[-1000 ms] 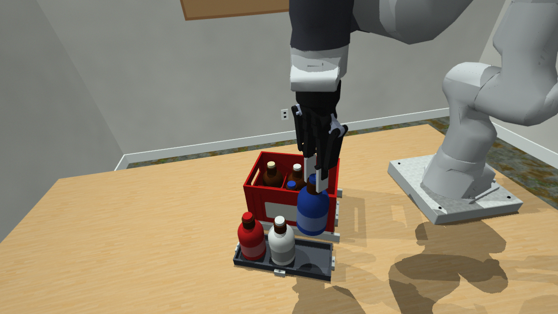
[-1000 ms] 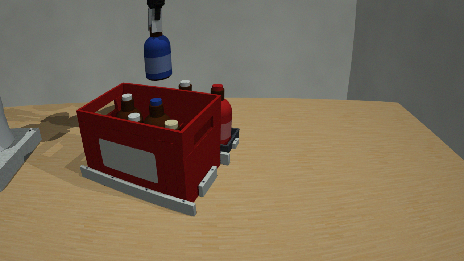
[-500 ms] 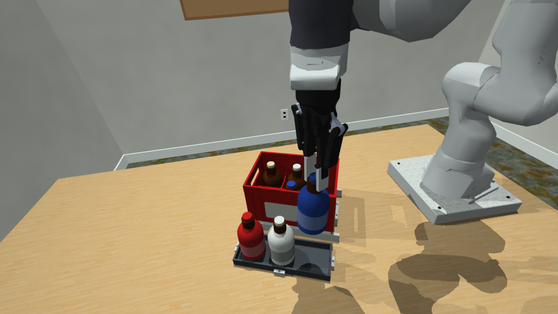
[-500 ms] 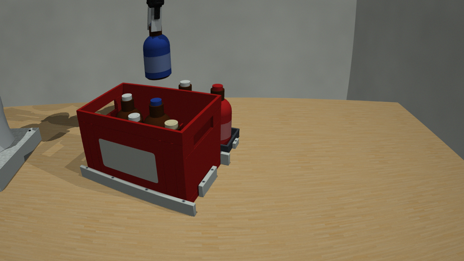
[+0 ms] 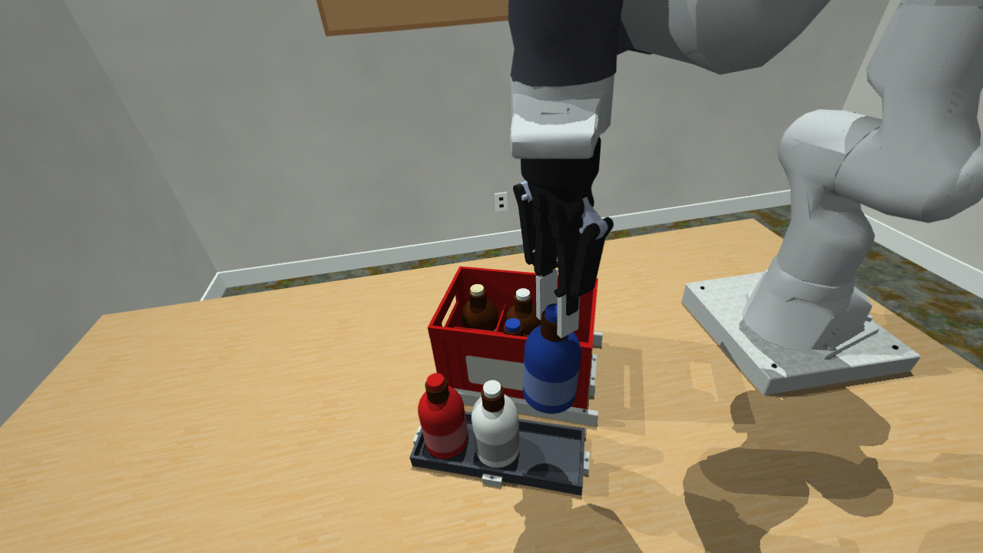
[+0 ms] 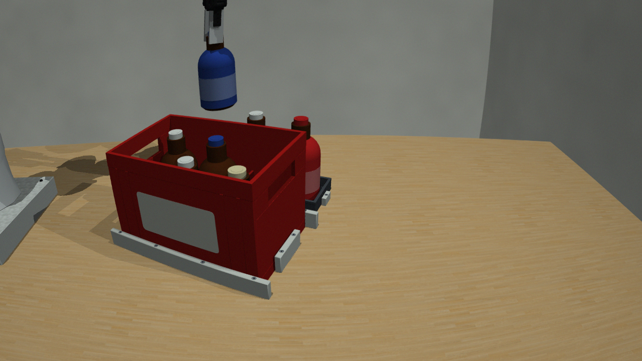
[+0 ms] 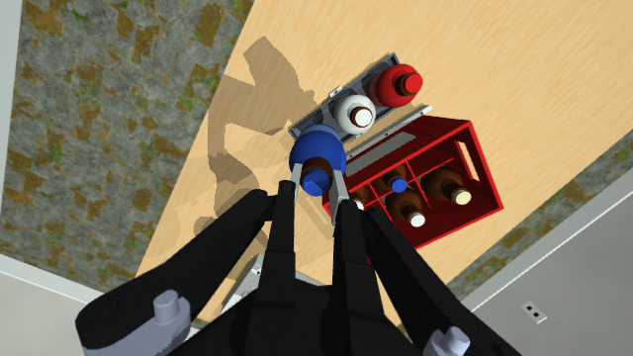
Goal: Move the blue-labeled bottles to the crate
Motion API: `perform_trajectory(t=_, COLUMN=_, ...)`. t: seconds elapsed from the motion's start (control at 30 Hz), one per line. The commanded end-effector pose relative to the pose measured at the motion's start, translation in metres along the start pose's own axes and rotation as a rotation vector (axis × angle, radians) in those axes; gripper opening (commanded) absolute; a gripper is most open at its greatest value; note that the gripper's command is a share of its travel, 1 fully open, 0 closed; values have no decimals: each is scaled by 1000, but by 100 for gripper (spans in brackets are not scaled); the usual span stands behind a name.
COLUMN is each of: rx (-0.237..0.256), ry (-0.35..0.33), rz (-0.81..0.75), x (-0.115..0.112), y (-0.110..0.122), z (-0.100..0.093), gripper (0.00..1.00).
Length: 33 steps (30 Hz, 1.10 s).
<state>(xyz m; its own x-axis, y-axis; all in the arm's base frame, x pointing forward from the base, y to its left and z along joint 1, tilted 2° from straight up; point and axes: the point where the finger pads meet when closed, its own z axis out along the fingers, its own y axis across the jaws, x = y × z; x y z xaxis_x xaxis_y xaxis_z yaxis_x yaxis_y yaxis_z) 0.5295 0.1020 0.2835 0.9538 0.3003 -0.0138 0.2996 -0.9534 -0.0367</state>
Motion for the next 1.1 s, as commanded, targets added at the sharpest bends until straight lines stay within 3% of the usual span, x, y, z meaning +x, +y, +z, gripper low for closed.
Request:
perform_trajectory(t=0.0, rx=0, ry=15, rz=0, x=3, y=1, z=-7, gripper=0)
perform_trajectory(t=1.07, rx=0, ry=15, rz=0, x=3, y=1, z=-15, gripper=0)
